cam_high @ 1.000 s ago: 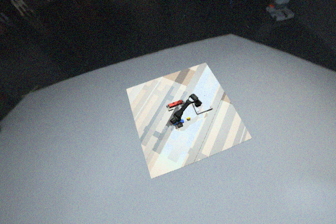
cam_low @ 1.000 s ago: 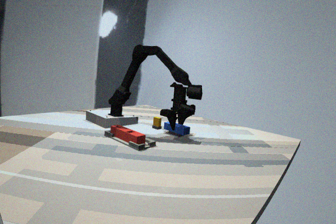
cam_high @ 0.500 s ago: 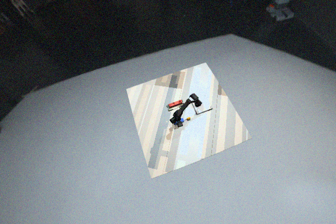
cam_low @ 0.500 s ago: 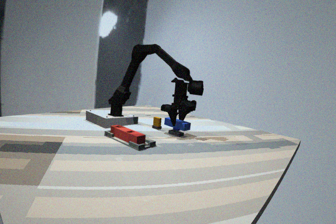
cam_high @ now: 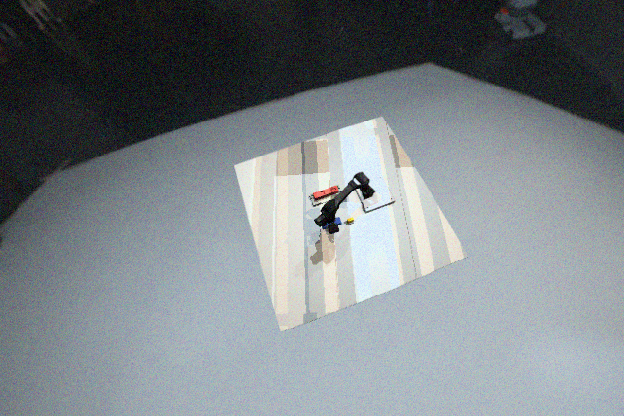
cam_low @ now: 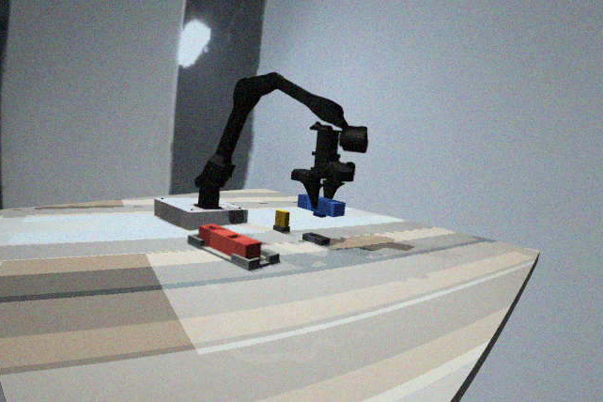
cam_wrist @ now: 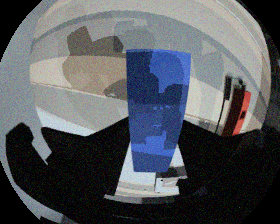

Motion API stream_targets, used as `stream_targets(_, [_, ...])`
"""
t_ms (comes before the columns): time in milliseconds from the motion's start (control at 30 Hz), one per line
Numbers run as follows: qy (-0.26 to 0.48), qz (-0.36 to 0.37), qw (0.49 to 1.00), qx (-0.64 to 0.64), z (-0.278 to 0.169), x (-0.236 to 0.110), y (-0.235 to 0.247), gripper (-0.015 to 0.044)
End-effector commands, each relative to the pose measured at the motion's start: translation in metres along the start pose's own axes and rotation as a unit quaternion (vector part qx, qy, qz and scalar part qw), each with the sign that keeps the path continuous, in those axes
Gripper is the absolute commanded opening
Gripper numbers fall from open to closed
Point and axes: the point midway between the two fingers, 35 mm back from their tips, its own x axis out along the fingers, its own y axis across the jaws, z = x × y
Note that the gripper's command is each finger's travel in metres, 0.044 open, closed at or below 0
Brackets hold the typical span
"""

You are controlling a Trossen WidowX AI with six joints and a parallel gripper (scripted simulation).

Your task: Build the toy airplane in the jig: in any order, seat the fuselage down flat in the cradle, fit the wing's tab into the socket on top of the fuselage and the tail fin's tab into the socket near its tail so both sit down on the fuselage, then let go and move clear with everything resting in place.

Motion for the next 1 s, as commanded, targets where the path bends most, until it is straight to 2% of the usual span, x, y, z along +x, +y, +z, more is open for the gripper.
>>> stream_targets(0, [-0.004,0.004,1.000,-0.003,0.001,-0.016,0.001,0.0000])
stream_targets(433, [-0.003,0.003,1.000,-0.003,-0.005,-0.056,-0.002,0.0000])
stream_targets(967, [-0.004,0.001,0.994,0.108,0.008,-0.050,-0.040,0.0000])
